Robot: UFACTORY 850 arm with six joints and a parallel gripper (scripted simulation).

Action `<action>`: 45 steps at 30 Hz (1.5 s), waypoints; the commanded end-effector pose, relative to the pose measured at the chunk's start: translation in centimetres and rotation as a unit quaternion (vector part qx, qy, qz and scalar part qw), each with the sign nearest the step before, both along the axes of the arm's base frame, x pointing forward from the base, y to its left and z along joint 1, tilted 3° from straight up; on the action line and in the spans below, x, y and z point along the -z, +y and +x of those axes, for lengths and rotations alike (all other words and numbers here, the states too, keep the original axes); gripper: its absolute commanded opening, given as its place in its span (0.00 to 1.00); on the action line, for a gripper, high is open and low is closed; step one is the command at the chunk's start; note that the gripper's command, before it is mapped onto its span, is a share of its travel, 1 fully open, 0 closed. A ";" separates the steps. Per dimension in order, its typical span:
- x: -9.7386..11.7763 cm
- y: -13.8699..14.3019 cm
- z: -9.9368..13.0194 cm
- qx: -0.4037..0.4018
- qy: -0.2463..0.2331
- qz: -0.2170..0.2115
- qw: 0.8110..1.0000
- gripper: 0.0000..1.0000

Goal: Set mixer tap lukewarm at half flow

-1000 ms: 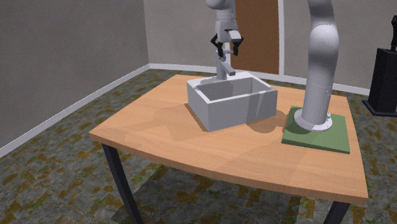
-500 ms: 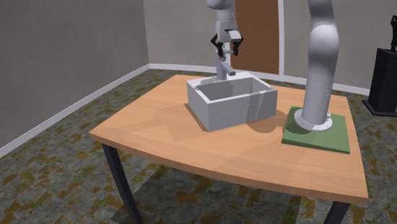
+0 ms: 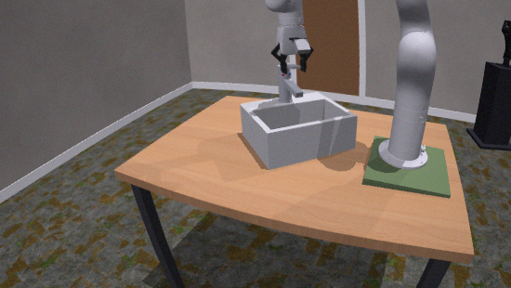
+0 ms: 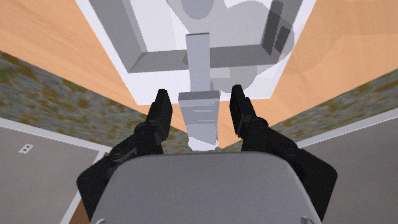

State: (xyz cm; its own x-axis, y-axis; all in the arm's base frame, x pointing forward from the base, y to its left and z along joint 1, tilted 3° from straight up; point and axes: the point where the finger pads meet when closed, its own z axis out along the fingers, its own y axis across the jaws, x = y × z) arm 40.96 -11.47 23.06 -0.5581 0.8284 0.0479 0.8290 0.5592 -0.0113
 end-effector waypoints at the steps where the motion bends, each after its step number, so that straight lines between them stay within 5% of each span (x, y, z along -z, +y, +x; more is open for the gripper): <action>1: -0.1 0.0 0.1 0.000 -0.001 0.000 1.000 0.73; 17: -0.9 0.0 0.1 0.000 -0.001 0.000 1.000 0.73; 45: -6.9 -0.2 0.3 0.000 -0.001 0.000 1.000 0.73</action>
State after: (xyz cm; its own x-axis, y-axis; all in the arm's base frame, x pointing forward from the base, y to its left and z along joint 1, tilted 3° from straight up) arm 41.19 -11.68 29.45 -0.5581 0.8284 0.0477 0.8290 0.5592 -0.0111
